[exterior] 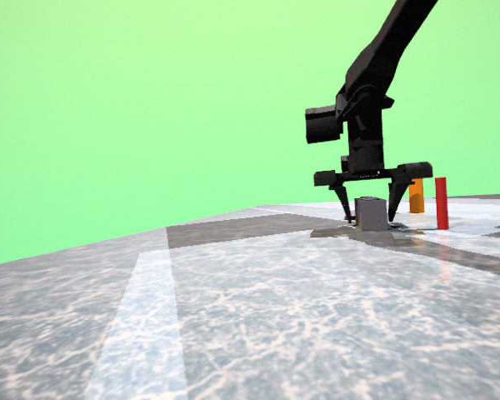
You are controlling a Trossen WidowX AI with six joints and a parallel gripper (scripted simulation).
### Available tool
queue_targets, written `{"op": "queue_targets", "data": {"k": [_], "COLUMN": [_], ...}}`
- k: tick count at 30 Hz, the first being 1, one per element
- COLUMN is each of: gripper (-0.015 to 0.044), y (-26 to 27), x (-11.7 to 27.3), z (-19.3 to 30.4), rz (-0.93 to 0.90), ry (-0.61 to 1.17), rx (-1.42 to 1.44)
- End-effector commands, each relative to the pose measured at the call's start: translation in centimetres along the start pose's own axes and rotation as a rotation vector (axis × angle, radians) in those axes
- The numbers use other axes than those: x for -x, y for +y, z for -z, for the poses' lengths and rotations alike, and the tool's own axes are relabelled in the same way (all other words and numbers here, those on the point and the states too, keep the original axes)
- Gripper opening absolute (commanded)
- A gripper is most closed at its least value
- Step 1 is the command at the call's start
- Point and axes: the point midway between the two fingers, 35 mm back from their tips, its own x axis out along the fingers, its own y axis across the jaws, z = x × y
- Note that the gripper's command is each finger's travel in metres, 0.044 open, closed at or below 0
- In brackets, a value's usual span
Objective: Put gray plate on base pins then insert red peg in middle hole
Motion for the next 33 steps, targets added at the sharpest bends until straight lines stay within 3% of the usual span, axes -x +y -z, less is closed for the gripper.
{"op": "queue_targets", "data": {"k": [1, 3, 9, 13, 33], "gripper": [0.0204, 0.0151, 0.0111, 0.0006, 0.0000], "y": [0.0, 0.0, 0.0, 0.0, 0.0], "x": [-0.1, -0.1, -0.1, 0.3, 5.3], "z": [0.0, 0.0, 0.0, 0.0, -0.5], "rz": [0.000, 0.000, 0.000, 0.002, 0.019], "ry": [0.003, 0.003, 0.003, 0.001, -0.012], "rx": [-0.004, -0.004, -0.004, -0.003, -0.002]}}
